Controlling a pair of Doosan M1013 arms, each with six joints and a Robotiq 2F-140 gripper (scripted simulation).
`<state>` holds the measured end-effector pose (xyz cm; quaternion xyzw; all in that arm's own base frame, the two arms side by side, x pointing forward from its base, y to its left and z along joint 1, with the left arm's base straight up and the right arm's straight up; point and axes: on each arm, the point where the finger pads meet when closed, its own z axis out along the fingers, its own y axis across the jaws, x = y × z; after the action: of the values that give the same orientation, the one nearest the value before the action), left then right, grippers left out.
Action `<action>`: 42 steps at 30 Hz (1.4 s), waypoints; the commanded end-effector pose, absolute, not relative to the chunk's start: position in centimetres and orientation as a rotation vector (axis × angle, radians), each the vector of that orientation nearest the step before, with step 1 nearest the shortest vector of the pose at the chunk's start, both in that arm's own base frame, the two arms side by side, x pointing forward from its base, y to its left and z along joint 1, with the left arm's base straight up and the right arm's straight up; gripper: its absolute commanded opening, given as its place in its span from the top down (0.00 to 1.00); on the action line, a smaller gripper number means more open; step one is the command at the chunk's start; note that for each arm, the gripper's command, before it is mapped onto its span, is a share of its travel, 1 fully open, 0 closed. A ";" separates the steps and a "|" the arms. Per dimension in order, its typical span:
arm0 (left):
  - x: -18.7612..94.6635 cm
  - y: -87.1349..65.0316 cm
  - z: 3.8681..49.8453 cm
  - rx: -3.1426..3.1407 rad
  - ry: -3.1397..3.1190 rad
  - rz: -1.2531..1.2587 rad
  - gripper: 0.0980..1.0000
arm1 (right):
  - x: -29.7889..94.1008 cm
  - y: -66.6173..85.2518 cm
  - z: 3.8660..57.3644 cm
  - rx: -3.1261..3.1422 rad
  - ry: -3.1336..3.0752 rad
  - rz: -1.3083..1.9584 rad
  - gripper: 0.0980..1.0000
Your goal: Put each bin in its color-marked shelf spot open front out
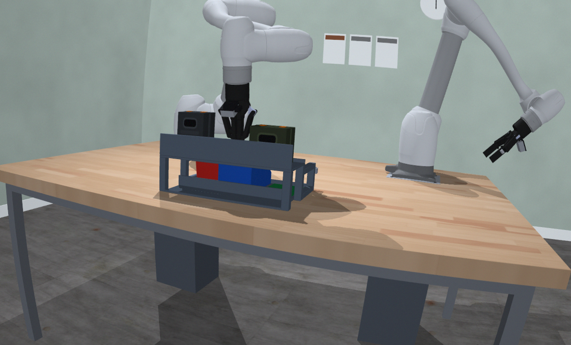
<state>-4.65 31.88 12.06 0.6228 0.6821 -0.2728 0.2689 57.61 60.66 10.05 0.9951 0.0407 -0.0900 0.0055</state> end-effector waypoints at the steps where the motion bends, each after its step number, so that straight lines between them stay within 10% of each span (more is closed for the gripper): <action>1: -4.7 31.9 12.1 1.680 1.840 -0.735 0.00 | 57.6 60.7 10.2 3.117 0.128 -0.280 1.00; 42: -4.7 31.9 12.1 1.680 1.840 -0.735 0.00 | 59.0 60.8 9.9 3.121 0.128 -0.238 1.00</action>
<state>-4.65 31.88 12.06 0.6228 0.6821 -0.2728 0.2689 58.91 60.76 9.82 0.9962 0.0408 -0.0769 0.0049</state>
